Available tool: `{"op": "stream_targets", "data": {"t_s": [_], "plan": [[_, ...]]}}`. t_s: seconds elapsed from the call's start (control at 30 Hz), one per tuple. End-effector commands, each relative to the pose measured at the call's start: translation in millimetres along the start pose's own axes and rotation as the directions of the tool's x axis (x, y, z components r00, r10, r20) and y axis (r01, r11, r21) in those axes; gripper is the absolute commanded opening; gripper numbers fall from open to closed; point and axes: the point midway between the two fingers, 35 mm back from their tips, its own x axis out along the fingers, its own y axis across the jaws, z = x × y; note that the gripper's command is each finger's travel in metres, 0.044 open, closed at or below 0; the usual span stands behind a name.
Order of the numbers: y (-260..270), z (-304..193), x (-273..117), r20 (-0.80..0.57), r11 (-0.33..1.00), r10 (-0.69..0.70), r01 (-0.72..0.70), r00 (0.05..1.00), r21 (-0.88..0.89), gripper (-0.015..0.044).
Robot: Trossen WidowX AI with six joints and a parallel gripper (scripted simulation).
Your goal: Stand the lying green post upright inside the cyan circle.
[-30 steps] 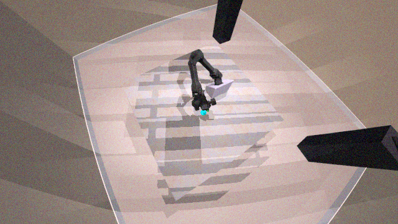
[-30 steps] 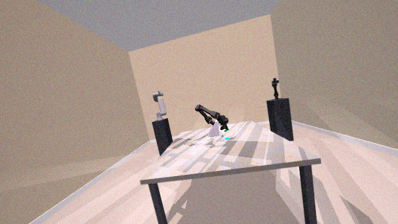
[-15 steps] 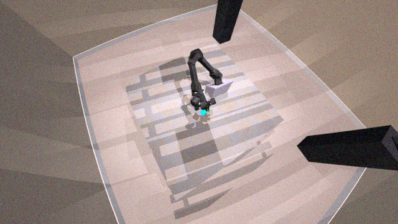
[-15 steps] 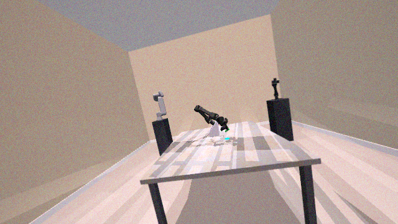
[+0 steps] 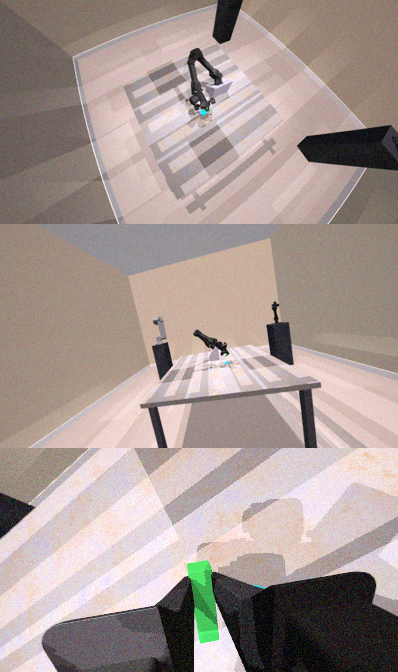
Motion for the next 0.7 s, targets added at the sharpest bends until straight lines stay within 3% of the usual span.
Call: {"op": "stream_targets", "data": {"t_s": [0.0,0.67], "plan": [[0.6,0.5,-1.3,0.043,1.0,0.006,-0.006,0.999,-0.01,0.0023],[-0.5,-0.1,-3.0,0.189,0.999,0.017,-0.01,0.982,-0.038,0.0023]]}}
